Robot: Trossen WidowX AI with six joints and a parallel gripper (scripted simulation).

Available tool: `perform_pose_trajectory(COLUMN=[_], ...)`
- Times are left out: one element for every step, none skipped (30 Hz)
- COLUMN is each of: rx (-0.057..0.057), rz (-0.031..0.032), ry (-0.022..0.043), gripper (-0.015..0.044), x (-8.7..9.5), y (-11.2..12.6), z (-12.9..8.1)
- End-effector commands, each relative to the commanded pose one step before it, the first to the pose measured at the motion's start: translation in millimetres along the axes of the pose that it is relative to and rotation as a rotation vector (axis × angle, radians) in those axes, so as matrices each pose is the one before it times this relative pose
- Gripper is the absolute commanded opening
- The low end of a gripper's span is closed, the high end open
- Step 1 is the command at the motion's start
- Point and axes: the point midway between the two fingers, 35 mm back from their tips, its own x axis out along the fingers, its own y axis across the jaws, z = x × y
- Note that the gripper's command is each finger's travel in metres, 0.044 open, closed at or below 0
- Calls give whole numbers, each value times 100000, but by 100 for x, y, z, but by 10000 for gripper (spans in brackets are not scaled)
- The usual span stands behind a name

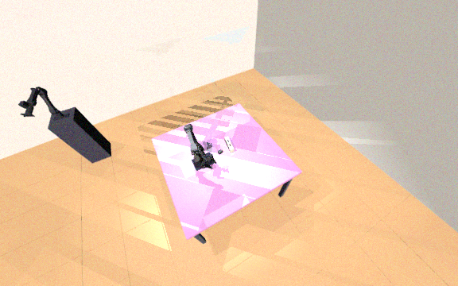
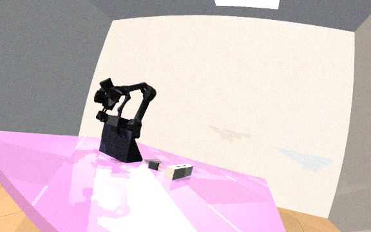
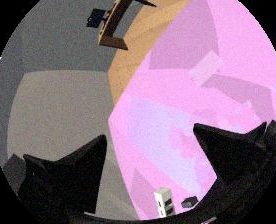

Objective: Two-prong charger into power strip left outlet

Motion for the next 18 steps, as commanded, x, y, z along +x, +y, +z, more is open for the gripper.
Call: perform_pose_trajectory(rx=[-10056, -2082, -2081, -2081, -2081, -2081, -2080, -2135, -2140, -2140, -2140, -2140, -2140, -2140, -2139, -2139, -2139, -1913], rz=[-2058, -553, -545, -537, -530, -522, -514, -538, -531, -522, -514, -505, -496, -487, -478, -469, -460, -461], ry=[4730, 914, 919, 924, 928, 933, 938, 957, 964, 969, 974, 979, 984, 988, 993, 997, 1002, 959], gripper=[440, 440, 440, 440, 440, 440, 440, 440, 440, 440, 440, 440, 440, 440, 440, 440, 440, 440], x=[659, 154, 154, 154, 154, 154, 153, 155, 155, 155, 155, 155, 154, 154, 154, 154, 154, 157], y=[721, 157, 160, 163, 166, 169, 172, 159, 163, 166, 169, 172, 175, 178, 181, 184, 187, 185], z=[-1579, -293, -291, -288, -286, -284, -282, -289, -287, -285, -282, -280, -277, -275, -272, -269, -267, -261])
